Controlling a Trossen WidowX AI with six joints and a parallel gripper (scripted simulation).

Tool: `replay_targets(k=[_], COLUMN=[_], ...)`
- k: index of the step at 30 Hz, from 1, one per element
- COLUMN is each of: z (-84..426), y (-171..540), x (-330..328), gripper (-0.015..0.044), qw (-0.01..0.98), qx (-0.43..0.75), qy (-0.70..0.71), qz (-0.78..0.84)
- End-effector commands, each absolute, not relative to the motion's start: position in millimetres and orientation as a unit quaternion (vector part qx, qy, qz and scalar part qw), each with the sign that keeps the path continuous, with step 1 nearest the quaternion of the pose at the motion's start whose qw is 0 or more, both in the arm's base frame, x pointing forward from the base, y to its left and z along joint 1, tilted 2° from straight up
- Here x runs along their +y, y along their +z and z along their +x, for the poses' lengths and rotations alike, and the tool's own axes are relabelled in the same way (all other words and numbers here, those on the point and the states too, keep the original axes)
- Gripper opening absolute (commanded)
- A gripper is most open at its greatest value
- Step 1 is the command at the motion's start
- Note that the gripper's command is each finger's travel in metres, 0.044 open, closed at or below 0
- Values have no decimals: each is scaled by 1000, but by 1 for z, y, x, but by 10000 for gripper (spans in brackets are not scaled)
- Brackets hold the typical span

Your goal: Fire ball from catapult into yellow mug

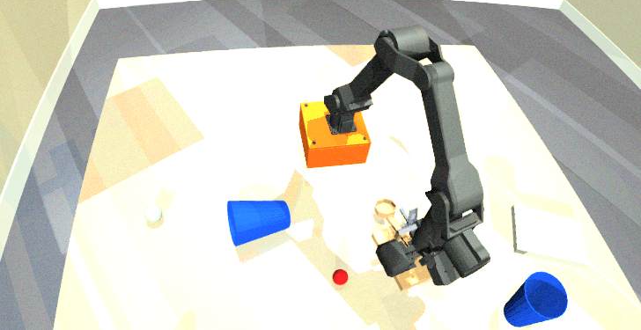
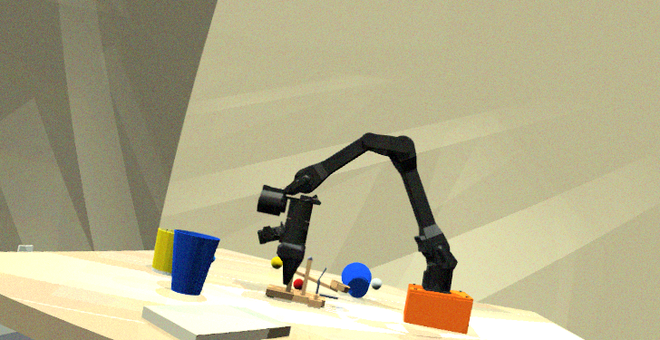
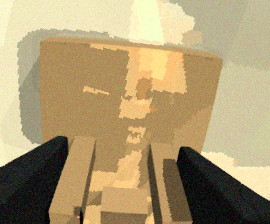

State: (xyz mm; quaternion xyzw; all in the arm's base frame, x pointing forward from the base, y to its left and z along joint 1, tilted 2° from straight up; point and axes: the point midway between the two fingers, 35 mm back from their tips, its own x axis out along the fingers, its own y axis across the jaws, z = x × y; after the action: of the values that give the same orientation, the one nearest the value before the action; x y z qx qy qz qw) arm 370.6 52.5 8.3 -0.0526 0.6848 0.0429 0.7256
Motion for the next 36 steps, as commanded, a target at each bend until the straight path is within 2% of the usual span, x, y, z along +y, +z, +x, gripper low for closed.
replay_targets(k=[1,4,18,21,26,32,36], z=[371,371,371,373,366,371,369], y=[9,9,9,33,107,92,133], x=[53,53,53,53,54,54,54], gripper=[0,0,368,440,440,440,440], qw=[726,726,726,726,727,730,738], qx=[684,684,684,684,683,680,672], qy=[43,43,43,43,43,45,45], qz=[-53,-53,-53,-52,-52,-53,-53])
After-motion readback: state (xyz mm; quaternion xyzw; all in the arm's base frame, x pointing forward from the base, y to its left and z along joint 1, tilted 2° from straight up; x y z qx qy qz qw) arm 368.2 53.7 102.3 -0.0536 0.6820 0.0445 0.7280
